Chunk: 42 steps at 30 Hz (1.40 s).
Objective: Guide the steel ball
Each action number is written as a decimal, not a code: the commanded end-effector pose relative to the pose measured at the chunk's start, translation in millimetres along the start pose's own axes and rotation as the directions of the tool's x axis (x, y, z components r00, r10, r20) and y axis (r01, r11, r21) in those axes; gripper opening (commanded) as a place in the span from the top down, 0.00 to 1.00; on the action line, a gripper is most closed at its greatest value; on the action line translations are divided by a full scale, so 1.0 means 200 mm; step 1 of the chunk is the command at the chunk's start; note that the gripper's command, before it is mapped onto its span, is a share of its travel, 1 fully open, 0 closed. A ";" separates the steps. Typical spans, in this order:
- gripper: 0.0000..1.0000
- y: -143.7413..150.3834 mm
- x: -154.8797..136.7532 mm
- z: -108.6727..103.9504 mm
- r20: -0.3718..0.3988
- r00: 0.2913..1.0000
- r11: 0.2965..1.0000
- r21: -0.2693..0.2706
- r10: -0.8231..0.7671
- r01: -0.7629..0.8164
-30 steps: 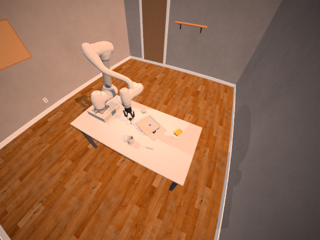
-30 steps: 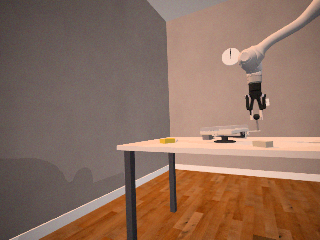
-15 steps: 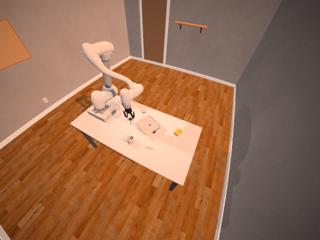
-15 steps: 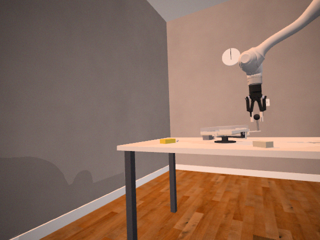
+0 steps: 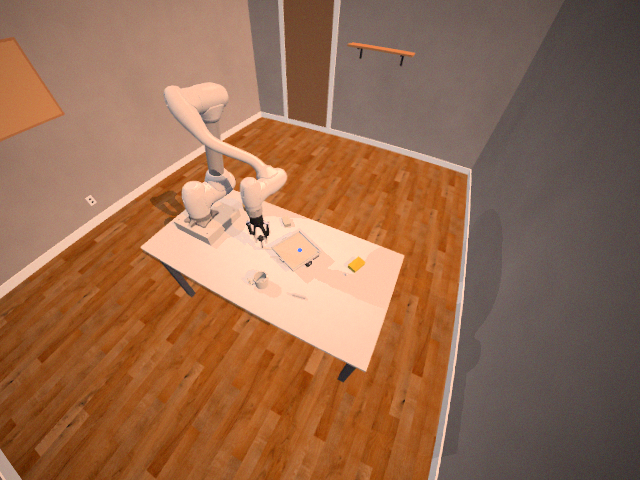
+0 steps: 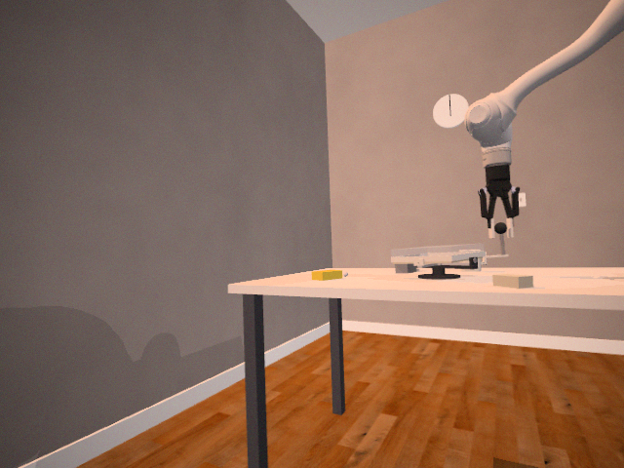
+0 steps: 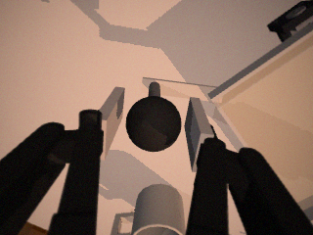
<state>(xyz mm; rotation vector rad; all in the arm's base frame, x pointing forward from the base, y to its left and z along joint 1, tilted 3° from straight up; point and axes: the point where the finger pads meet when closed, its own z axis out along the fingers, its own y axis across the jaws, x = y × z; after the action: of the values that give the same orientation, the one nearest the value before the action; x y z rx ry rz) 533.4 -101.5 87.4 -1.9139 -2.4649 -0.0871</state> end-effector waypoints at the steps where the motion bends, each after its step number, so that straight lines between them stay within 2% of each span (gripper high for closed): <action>1: 0.64 0.00 0.00 0.00 0.000 1.000 1.000 0.000 0.000 0.000; 29: 0.64 0.00 0.00 0.00 0.000 1.000 1.000 0.000 0.000 0.000; 30: 1.00 0.00 0.00 0.00 0.000 1.000 1.000 0.000 0.000 0.000; 42: 1.00 0.00 0.00 0.00 0.000 1.000 1.000 0.000 0.000 0.000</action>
<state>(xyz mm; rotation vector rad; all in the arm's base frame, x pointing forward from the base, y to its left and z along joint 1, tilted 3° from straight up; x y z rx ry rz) 533.4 -101.6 87.4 -1.9138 -2.4648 -0.0870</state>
